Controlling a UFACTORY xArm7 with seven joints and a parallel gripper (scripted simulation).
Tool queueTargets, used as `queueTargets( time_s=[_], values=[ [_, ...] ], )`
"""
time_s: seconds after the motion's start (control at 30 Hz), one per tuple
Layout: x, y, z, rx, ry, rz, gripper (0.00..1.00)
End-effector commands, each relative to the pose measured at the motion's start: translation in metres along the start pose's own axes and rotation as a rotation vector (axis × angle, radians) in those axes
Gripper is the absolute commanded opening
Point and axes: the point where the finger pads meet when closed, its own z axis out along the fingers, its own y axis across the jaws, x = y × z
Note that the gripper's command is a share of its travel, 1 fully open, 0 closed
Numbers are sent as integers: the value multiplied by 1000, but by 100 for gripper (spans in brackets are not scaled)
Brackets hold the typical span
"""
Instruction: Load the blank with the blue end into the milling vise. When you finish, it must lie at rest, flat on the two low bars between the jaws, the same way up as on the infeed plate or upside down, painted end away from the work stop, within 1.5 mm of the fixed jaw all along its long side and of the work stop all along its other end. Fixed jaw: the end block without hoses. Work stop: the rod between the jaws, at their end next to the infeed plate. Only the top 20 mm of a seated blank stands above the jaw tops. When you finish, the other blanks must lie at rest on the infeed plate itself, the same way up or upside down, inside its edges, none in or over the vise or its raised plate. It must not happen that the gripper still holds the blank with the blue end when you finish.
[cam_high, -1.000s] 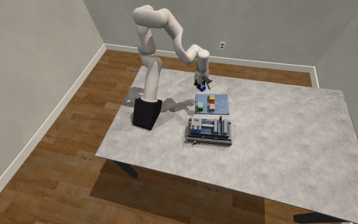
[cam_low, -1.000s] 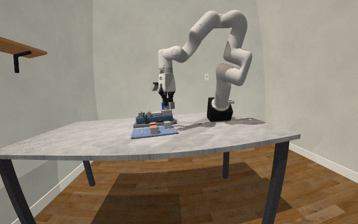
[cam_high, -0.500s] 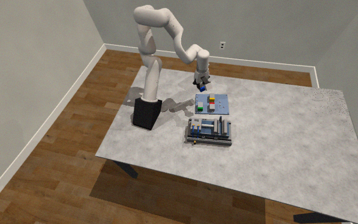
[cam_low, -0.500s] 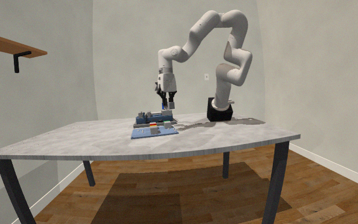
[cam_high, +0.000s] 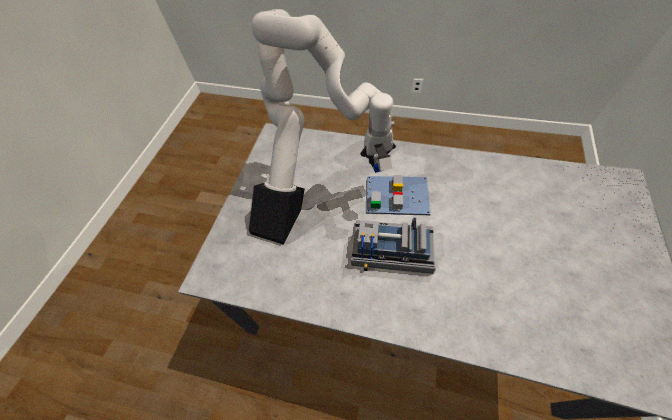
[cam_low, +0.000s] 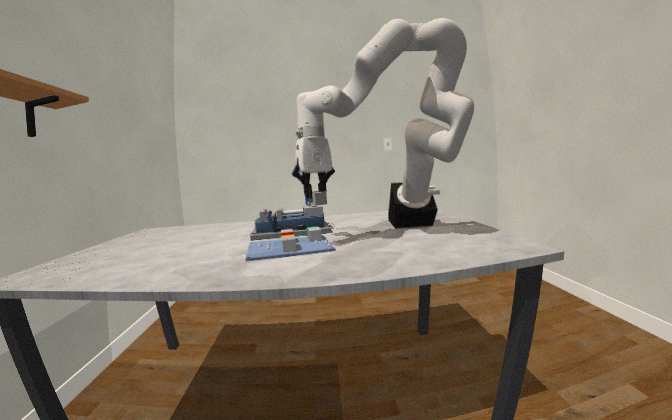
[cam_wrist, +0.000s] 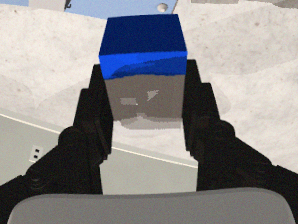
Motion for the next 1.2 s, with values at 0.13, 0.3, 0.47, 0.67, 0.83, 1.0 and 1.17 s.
queueTargets(
  time_s=[0.13, 0.3, 0.47, 0.67, 0.83, 1.0, 1.17],
  values=[
    [1, -1, -1, 3, 3, 115, 0],
    [1, -1, -1, 3, 3, 230, 0],
    [1, -1, -1, 3, 3, 230, 0],
    [1, -1, -1, 3, 3, 296, 0],
    [1, -1, -1, 3, 4, 389, 0],
    [1, -1, -1, 3, 5, 408, 0],
    [11, -2, -1, 3, 4, 403, 0]
  ],
)
